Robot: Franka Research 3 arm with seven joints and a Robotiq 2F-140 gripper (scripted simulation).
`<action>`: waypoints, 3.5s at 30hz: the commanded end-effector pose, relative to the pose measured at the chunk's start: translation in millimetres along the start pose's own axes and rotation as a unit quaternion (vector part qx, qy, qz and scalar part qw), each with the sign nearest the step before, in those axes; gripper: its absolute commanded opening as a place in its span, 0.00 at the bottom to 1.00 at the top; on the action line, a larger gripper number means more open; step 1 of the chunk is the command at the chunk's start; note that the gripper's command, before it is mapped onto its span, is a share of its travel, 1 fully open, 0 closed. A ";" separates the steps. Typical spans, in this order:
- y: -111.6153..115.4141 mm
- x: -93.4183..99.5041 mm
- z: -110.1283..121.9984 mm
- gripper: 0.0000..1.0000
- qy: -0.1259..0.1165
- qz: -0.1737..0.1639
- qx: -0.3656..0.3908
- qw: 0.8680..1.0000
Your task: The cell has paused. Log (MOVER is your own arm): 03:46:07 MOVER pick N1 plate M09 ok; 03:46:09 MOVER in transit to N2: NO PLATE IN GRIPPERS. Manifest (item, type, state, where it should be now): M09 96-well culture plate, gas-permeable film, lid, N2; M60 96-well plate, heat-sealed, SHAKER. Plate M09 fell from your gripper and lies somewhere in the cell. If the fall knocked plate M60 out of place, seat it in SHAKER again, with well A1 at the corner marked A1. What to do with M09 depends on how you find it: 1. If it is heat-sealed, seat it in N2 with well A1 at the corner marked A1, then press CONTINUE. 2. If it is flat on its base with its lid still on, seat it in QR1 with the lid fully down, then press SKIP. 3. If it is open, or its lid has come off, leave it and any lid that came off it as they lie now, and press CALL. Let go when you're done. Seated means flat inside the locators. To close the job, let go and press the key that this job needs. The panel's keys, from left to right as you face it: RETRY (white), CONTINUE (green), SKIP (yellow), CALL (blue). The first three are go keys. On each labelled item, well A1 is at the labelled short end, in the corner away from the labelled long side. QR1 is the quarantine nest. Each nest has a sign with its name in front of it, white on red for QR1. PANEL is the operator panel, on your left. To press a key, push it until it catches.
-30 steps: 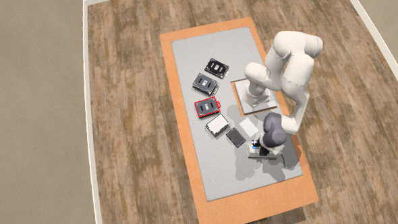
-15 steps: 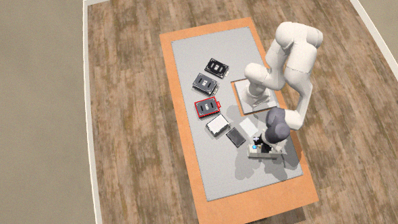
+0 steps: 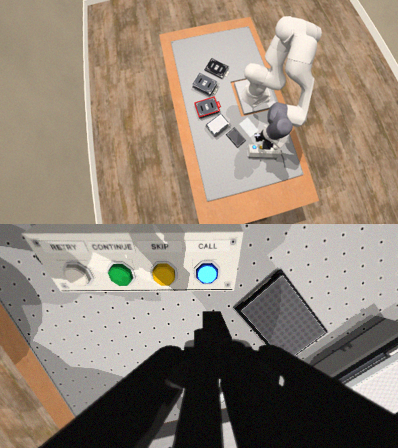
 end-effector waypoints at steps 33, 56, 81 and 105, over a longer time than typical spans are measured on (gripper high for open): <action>3.5 -2.1 -0.2 0.10 0.000 -0.010 0.003 1.000; -1.4 -3.0 -1.3 0.10 0.000 -0.010 0.003 1.000; -6.0 -3.9 -2.3 0.10 0.000 -0.010 0.003 1.000; -6.7 -4.0 -2.5 0.10 0.000 -0.010 0.003 1.000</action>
Point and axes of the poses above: the point where the finger pads meet when closed, its own x axis back along the fingers, its own z axis across the jaws, y = z × x, the point moved 4 cm from there along x, back along the fingers, and after that the axes turned 12 degrees about -x, right-handed, at the moved point
